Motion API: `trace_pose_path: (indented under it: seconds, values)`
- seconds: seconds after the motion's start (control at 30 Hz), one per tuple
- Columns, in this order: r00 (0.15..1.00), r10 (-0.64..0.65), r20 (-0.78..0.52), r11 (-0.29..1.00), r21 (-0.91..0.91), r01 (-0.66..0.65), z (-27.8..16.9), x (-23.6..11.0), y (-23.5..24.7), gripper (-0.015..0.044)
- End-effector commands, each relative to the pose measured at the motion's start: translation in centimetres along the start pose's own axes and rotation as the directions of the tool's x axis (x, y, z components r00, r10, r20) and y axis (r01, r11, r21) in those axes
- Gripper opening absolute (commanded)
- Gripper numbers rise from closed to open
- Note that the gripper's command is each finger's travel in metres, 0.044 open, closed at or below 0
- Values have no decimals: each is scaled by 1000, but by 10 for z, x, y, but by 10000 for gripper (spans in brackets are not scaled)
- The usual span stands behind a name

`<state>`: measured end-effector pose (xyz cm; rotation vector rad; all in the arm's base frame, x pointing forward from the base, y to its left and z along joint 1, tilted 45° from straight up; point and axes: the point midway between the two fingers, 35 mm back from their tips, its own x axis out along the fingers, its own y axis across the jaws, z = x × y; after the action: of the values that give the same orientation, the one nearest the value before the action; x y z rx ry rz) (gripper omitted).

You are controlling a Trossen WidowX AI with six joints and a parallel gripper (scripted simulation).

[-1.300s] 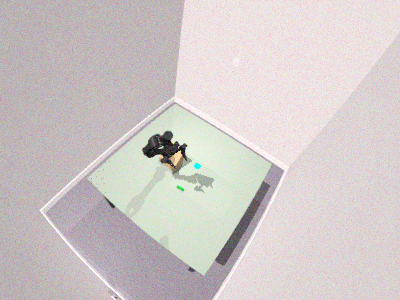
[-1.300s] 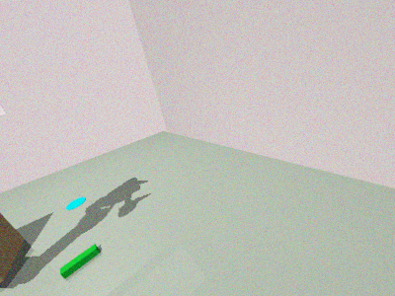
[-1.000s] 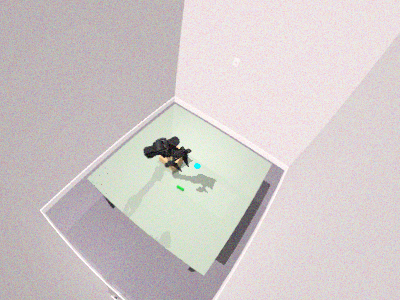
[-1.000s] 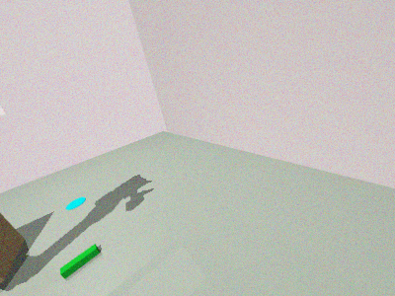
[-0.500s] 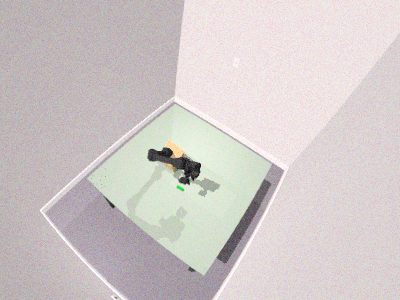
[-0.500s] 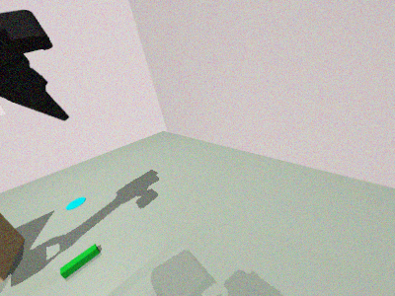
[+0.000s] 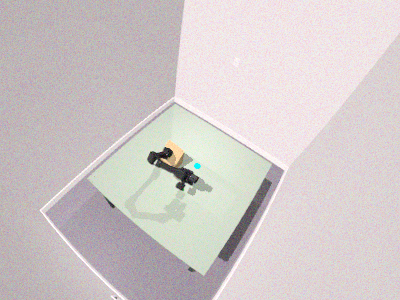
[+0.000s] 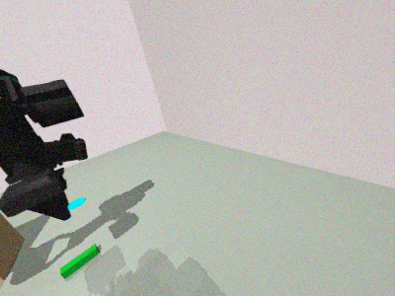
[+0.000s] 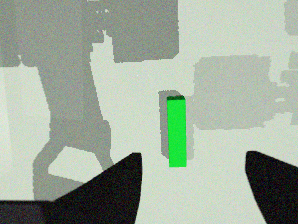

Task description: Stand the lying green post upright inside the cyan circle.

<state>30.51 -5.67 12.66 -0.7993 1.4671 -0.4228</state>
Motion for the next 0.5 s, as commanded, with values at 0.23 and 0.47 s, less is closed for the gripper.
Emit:
trace_pose_path:
  seconds: [0.23, 0.47]
  values:
    - [1000, 1, -22, 1000, -6, -1, -9, 115, 1, 233]
    - [1000, 1, -22, 1000, -6, -1, -9, 115, 1, 180]
